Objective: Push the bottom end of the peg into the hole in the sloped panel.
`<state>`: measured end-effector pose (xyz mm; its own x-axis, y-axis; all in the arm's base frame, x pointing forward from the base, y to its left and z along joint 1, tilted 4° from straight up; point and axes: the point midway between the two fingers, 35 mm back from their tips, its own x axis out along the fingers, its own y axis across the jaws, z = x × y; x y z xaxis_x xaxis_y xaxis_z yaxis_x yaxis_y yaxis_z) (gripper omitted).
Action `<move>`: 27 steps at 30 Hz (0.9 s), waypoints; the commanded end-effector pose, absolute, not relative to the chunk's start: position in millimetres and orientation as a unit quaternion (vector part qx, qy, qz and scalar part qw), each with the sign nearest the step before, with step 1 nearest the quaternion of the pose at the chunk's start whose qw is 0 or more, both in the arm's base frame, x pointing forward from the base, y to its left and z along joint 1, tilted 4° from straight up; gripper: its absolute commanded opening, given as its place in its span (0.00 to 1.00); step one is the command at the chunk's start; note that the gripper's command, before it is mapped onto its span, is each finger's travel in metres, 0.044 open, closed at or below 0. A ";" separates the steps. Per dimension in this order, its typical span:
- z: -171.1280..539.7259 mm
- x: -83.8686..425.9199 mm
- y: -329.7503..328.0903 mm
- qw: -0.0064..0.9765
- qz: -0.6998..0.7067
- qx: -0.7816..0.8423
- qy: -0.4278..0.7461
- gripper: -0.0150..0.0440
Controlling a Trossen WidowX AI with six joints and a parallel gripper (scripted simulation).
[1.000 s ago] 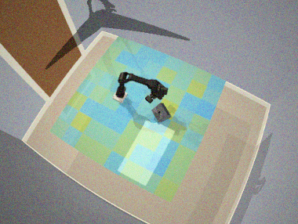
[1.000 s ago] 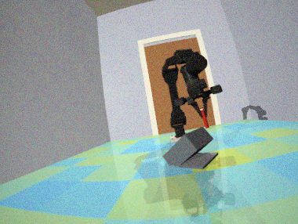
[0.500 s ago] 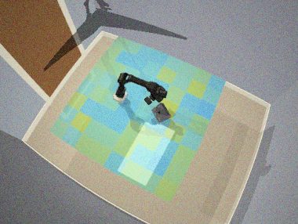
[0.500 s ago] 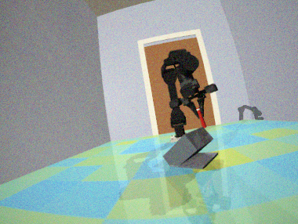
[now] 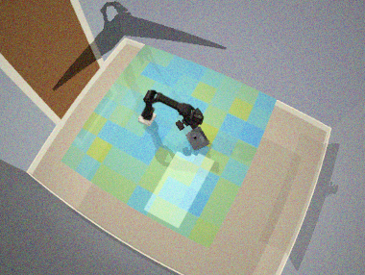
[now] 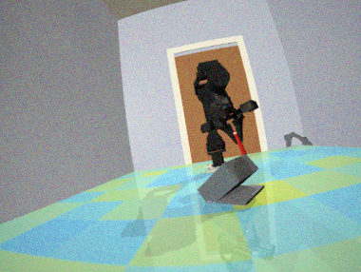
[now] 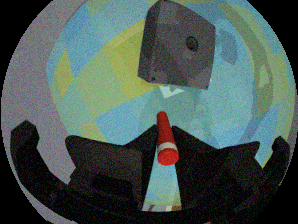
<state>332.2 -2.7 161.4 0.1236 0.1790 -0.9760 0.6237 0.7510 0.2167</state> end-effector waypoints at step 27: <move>170.4 335.9 -37.1 0.646 -0.197 0.426 0.603 0.25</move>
